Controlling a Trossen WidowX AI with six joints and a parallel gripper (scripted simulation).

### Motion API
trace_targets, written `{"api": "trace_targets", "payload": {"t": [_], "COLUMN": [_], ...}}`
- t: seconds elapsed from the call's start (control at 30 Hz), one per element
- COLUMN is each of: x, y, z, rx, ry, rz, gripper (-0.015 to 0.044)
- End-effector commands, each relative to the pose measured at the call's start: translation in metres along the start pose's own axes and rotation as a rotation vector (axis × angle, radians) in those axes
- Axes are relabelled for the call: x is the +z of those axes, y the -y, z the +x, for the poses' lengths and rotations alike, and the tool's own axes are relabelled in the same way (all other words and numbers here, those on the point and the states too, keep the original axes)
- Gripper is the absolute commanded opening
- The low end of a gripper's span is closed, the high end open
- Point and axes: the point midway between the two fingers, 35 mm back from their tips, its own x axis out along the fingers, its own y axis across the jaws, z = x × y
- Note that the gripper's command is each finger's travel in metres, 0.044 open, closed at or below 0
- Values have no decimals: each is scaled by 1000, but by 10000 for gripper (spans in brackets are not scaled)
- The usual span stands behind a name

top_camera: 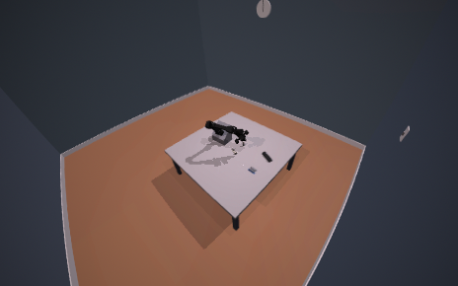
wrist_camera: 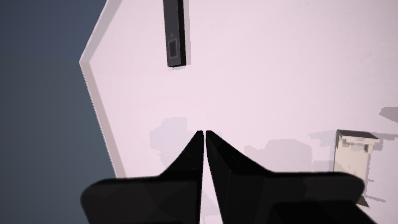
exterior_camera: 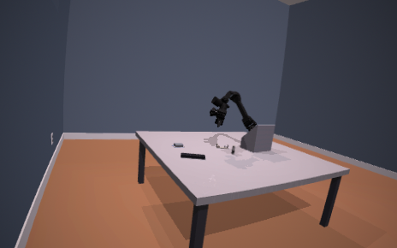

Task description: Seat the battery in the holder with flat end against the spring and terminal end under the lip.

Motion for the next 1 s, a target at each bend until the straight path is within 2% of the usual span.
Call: {"api": "trace_targets", "payload": {"t": [0.0, 0.2, 0.4, 0.63, 0.87, 0.97], "x": [-35, -96, -146, -148, -158, -160], "y": [-16, -28, -31, -30, 14, 19], "z": [24, 54, 71, 73, 128, 133], "rx": [-135, -398, -637, -643, -645, -646], "ry": [-116, -225, -219, -218, -216, -215], "rz": [-2, -41, -117, -120, -121, -121], "gripper": [0, 0, 0, 0, 0, 0]}}
